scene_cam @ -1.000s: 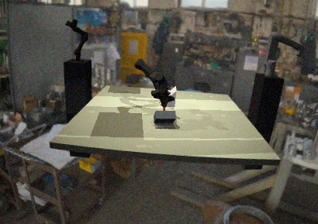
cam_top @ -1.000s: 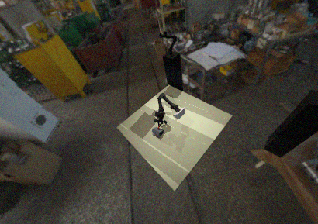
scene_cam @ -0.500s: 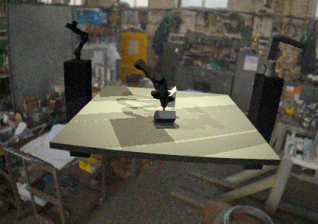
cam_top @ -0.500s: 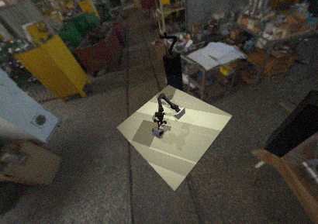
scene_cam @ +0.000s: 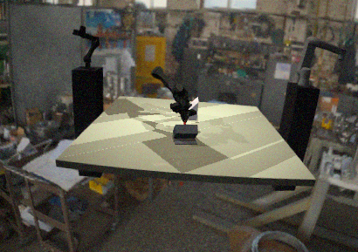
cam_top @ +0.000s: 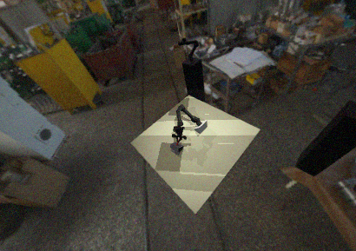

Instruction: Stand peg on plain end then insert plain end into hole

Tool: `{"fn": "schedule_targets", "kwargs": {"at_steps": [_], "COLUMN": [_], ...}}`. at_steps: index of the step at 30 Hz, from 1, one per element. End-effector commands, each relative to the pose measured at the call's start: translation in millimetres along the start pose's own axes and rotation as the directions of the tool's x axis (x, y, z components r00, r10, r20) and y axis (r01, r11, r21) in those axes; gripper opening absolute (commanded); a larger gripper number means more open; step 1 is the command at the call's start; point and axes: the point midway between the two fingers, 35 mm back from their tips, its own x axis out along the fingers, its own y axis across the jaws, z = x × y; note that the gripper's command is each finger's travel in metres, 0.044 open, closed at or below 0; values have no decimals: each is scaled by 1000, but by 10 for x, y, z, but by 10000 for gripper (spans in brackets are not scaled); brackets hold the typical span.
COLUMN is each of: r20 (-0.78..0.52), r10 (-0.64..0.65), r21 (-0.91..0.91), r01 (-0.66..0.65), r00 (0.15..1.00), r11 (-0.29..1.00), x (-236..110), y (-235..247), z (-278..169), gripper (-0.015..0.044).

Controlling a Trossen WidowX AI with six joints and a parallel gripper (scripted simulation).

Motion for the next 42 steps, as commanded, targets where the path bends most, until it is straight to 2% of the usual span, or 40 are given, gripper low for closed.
{"fn": "schedule_targets", "kwargs": {"at_steps": [1, 42], "r20": [-5, 1], "r10": [3, -1], "r21": [-2, -1], "r01": [-3, 1], "r00": [1000, 1000], "r11": [1000, 1000], "x": [26, 177], "y": [12, -9], "z": [-19, -3], "gripper": [0, 0]}}
